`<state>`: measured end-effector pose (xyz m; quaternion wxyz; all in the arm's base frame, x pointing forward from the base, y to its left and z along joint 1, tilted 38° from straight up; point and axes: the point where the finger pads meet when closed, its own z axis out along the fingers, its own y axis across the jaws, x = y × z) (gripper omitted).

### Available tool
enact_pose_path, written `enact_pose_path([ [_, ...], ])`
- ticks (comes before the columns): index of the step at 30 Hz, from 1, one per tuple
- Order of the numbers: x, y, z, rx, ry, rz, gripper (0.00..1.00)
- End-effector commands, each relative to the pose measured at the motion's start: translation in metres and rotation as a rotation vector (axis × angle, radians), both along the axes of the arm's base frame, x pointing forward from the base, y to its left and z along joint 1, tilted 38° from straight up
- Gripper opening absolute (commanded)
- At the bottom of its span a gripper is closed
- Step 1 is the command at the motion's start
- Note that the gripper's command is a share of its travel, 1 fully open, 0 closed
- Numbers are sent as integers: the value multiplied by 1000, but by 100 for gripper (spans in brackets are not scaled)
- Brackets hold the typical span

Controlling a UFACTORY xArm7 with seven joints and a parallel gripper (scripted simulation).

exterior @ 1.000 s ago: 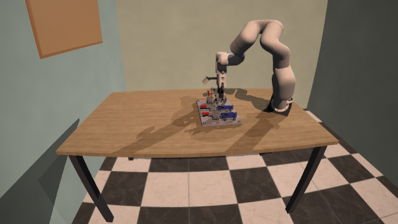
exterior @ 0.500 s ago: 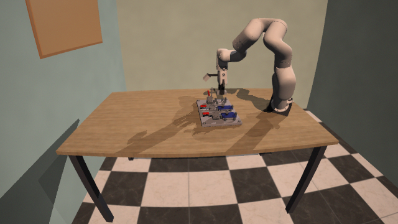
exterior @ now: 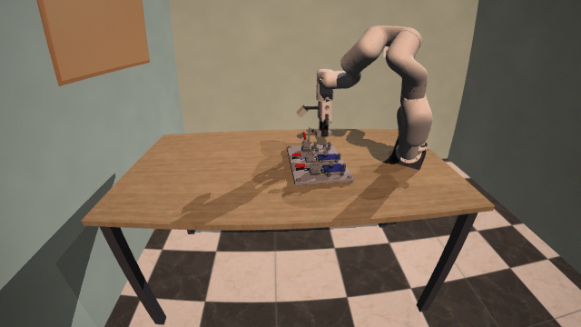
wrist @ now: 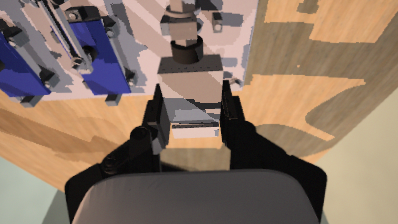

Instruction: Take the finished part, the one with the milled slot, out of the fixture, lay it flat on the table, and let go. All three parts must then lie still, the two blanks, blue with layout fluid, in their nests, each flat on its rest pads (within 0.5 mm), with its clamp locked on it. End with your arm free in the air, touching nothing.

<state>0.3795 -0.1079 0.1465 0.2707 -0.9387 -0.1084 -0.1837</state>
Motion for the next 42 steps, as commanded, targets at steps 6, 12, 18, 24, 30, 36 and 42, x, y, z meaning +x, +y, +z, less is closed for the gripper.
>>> enact_pose_path([
  [6, 1, -2, 1, -2, -3, -3, 0],
  [12, 1, -2, 1, -2, -3, -3, 0],
  [18, 1, -2, 1, -2, -3, -3, 0],
  [24, 1, -3, 1, -2, -3, -3, 0],
  [30, 2, -5, -1, -2, -3, -3, 0],
  [36, 4, -10, -3, -2, -3, -3, 0],
  [42, 5, -14, -6, -2, -3, -3, 0],
])
